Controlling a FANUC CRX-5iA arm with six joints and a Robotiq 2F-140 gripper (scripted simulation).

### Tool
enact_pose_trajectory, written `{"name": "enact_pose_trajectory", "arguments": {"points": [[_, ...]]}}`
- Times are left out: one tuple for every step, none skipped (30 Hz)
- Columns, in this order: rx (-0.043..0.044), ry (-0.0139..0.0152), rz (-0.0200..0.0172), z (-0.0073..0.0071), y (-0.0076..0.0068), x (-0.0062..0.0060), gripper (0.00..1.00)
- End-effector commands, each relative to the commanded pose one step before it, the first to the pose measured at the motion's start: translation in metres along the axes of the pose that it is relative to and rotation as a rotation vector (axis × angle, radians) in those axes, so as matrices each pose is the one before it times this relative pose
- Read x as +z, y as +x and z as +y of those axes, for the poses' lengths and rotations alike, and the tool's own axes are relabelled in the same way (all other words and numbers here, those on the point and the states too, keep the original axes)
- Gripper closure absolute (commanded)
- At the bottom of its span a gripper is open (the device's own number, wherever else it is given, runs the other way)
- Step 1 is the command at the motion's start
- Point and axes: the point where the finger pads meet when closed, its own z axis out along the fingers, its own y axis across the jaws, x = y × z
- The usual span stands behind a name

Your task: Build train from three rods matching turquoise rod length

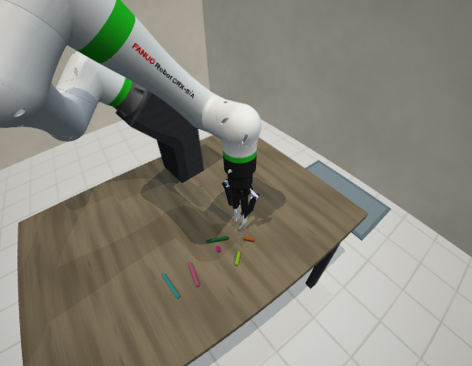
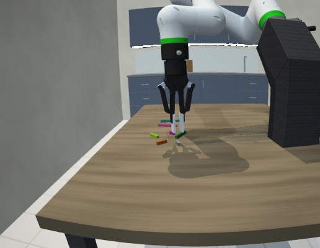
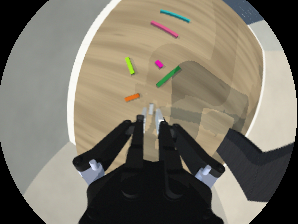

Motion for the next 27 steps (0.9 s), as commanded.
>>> {"name": "enact_pose_trajectory", "arguments": {"points": [[0.00012,0.00058,-0.00016,-0.00016,-0.00014,0.00349,0.85],[0.00000,0.00000,-0.00002,0.00001,-0.00001,0.00162,0.85],[0.00000,0.00000,0.00002,0.00000,0.00000,0.00162,0.85],[0.00000,0.00000,0.00000,0.00001,-0.00001,0.00160,0.85],[0.00000,0.00000,-0.00001,0.00001,-0.00001,0.00157,0.85],[0.00000,0.00000,0.00002,0.00000,0.00000,0.00155,0.85],[0.00000,0.00000,0.00000,0.00000,0.00000,0.00151,0.85],[0.00000,0.00000,0.00000,0.00000,0.00000,0.00000,0.85],[0.00000,0.00000,0.00000,0.00000,0.00000,0.00000,0.85],[0.00000,0.00000,-0.00002,0.00001,-0.00001,0.00146,0.85],[0.00000,0.00000,0.00002,0.00000,0.00000,0.00142,0.85],[0.00000,0.00000,0.00000,0.00000,0.00000,0.00136,0.85],[0.00000,0.00000,-0.00001,0.00001,-0.00001,0.00129,0.85],[0.00000,0.00000,0.00000,0.00000,0.00000,0.00123,0.85],[0.00000,0.00000,0.00001,0.00000,0.00000,0.00116,0.85],[0.00000,0.00000,0.00000,0.00000,0.00000,0.00108,0.85],[0.00000,0.00000,-0.00001,0.00001,-0.00001,0.00100,0.85],[0.00000,0.00000,-0.00001,0.00001,-0.00001,0.00092,0.85],[0.00000,0.00000,0.00001,0.00000,0.00000,0.00084,0.85],[0.00000,0.00000,0.00001,0.00000,0.00000,0.00075,0.85],[0.00000,0.00000,0.00000,0.00000,0.00000,0.00066,0.85],[0.00000,0.00000,0.00000,0.00000,0.00000,0.00058,0.85],[0.00000,0.00000,0.00000,0.00000,0.00000,0.00049,0.85],[0.00000,0.00000,0.00000,0.00000,0.00000,0.00041,0.85],[0.00000,0.00000,0.00000,0.00000,0.00000,0.00000,0.85],[0.00000,0.00000,0.00000,0.00000,0.00000,0.00000,0.85],[0.00000,0.00000,0.00000,0.00000,0.00000,0.00033,0.85]]}}
